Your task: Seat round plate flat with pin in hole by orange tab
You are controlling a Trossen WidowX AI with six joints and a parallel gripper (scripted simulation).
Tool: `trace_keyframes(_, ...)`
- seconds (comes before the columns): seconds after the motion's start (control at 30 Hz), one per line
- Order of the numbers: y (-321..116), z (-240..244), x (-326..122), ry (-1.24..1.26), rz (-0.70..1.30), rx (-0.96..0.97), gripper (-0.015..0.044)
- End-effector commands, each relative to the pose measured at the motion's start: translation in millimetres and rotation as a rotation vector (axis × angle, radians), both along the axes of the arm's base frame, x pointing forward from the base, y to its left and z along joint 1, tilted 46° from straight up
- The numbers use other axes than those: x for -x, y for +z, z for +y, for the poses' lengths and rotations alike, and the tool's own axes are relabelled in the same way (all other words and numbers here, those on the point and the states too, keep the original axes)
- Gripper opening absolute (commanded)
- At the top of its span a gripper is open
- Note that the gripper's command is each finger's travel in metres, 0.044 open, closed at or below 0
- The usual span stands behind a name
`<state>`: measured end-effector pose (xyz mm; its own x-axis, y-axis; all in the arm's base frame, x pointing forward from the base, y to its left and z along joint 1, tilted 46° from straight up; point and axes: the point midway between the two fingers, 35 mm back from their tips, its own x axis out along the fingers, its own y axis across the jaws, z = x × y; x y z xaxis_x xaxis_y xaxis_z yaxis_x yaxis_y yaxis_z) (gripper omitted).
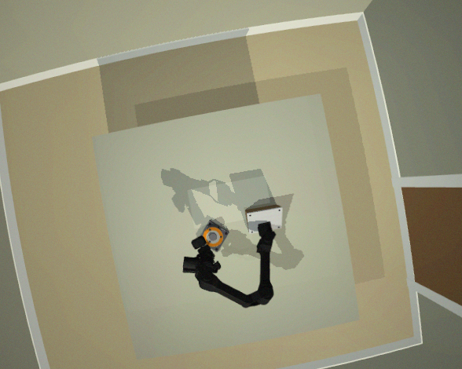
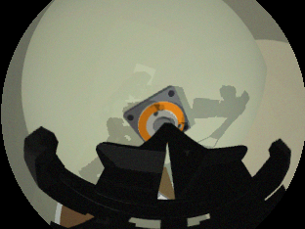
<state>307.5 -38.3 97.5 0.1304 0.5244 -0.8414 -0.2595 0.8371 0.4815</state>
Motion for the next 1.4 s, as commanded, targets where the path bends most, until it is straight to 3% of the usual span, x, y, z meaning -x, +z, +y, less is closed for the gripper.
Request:
trace_keyframes(0.0,-9.9,24.1,12.1,-0.174,0.232,-0.255,0.0)
trace_keyframes(0.4,-10.5,24.6,12.0,-0.174,0.232,-0.255,0.0)
trace_keyframes(0.77,-42.9,57.7,9.2,-0.174,0.232,-0.257,0.0)
trace_keyframes(1.37,-47.5,53.1,-4.5,-0.174,0.231,-0.257,0.0)
